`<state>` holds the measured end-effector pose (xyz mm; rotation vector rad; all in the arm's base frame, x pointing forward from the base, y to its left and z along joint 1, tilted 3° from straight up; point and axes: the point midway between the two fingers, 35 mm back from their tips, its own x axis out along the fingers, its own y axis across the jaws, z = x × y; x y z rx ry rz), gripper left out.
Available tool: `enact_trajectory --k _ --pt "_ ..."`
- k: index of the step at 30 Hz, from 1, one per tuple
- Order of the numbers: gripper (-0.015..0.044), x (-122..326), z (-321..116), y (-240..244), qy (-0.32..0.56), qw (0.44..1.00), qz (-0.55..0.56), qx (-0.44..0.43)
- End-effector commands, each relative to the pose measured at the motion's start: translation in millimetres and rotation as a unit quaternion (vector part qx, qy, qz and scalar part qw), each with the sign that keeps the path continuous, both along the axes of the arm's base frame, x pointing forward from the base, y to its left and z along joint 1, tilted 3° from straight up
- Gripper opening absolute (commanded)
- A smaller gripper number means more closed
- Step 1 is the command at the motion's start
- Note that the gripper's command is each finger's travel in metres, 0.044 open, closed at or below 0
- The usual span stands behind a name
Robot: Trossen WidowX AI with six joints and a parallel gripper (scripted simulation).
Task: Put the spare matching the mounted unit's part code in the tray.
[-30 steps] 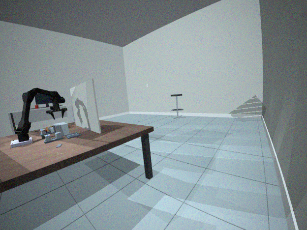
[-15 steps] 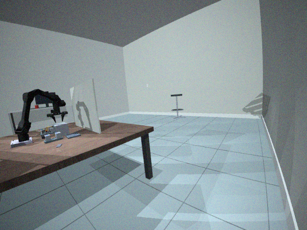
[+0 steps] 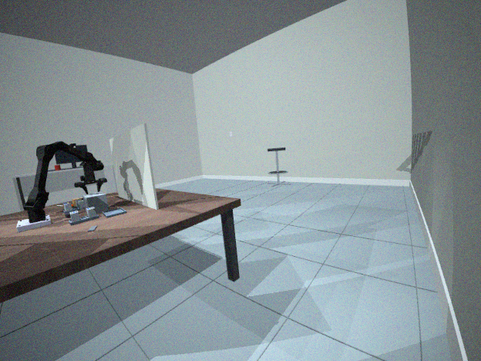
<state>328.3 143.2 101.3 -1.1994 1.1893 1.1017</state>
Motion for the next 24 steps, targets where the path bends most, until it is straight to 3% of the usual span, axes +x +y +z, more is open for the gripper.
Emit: enact_trajectory --k 1,24 --pt "0.0300 -0.5 -9.2 -1.3 0.003 1.000 0.002 -0.004" --pt "0.0300 -0.5 -46.8 -3.4 0.003 1.000 0.002 -0.004"
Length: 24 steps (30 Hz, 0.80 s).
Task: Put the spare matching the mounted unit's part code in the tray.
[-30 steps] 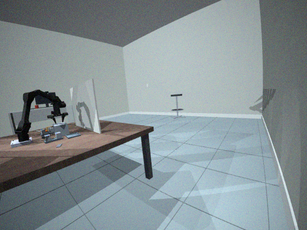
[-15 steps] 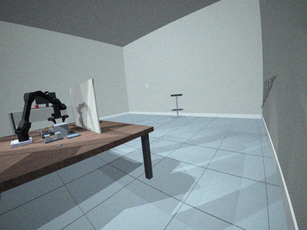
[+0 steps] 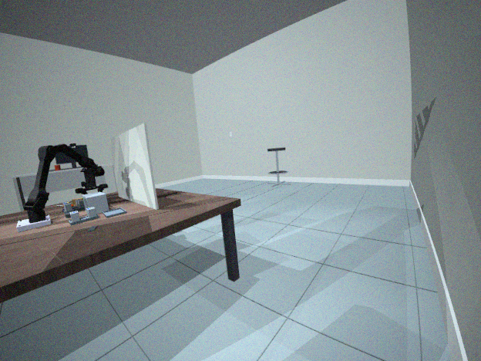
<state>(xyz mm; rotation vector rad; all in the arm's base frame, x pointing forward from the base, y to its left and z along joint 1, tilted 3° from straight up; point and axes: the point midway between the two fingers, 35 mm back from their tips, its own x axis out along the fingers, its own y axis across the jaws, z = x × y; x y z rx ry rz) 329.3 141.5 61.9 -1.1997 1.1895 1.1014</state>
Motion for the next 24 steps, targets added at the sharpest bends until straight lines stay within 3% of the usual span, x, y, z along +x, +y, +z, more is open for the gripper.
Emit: enact_trajectory --k 1,17,22,24 --pt "0.0300 -1.7 -9.1 -1.8 0.003 1.000 0.002 -0.004" --pt "0.0300 -2.3 -16.2 -2.5 0.003 1.000 0.002 -0.004" --pt "0.0169 -2.2 -15.1 -1.7 0.003 1.000 0.000 -0.002" --pt "0.0155 -2.2 -15.1 -1.7 0.003 1.000 0.000 -0.002"
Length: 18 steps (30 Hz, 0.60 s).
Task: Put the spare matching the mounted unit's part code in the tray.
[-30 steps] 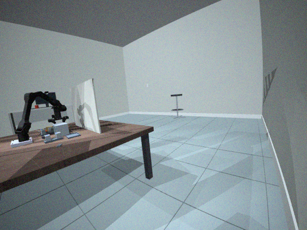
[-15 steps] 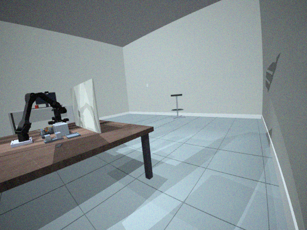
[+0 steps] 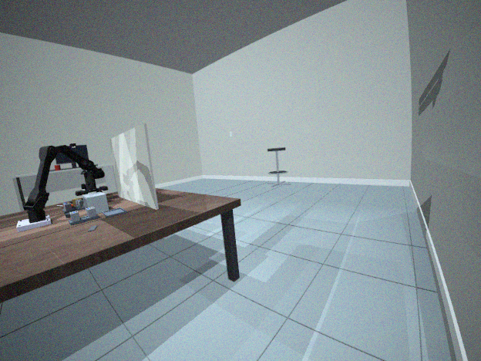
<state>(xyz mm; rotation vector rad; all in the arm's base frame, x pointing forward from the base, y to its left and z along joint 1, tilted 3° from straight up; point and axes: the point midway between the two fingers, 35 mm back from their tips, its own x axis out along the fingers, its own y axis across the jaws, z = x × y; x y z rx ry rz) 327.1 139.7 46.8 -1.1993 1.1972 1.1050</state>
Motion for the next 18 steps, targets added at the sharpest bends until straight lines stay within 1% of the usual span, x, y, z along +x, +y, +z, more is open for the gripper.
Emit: enact_trajectory --k 1,5,9,10,18 --pt "0.0149 0.1 0.1 0.0 0.000 1.000 0.000 0.000" --pt "0.0122 0.1 0.1 0.0 0.000 1.000 0.000 0.000" --pt "0.0017 0.1 0.1 0.0 0.000 1.000 0.000 0.000" --pt "0.0000 0.1 0.1 0.0 0.000 1.000 0.000 0.000" --pt "0.0000 0.1 1.0 0.1 0.000 1.000 0.000 0.000"
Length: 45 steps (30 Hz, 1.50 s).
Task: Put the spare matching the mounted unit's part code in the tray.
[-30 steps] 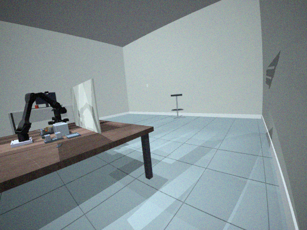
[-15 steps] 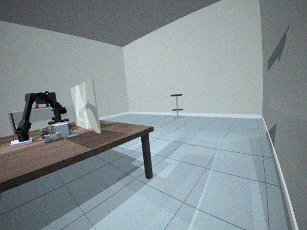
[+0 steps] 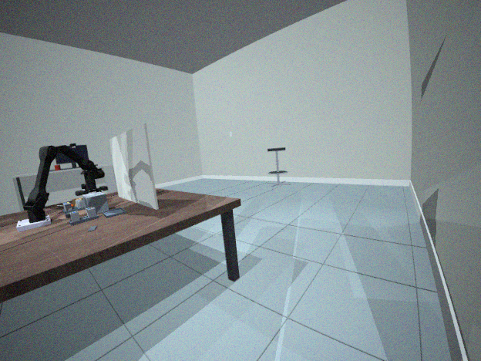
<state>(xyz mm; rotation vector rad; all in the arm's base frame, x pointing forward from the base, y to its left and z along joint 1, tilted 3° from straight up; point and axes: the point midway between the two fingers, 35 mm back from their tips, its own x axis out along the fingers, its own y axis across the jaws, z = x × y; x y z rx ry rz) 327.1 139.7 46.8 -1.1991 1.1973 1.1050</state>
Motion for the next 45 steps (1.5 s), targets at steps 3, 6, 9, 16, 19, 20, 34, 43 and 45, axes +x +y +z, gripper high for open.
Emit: enact_trajectory --k 3,6,9,16,19,20,34,43,45 --pt "0.0000 0.6 14.8 0.9 0.000 1.000 0.000 0.000" --pt "0.0000 0.3 33.1 1.4 0.000 1.000 0.001 -0.001" --pt "0.0000 -1.2 51.5 1.5 0.000 1.000 0.001 -0.001" --pt "0.0000 -5.3 78.9 0.7 0.000 1.000 0.002 -0.002" --pt "0.0000 -5.3 78.9 0.7 0.000 1.000 0.002 -0.002" --pt "0.0000 -5.3 78.9 0.7 0.000 1.000 0.002 -0.002" --pt "0.0000 -4.5 109.9 3.6 0.002 1.000 0.003 -0.002" --pt "0.0000 -7.3 146.0 4.5 0.000 1.000 0.002 -0.002" --pt "0.0000 -8.1 151.2 4.4 0.000 1.000 0.002 -0.002"
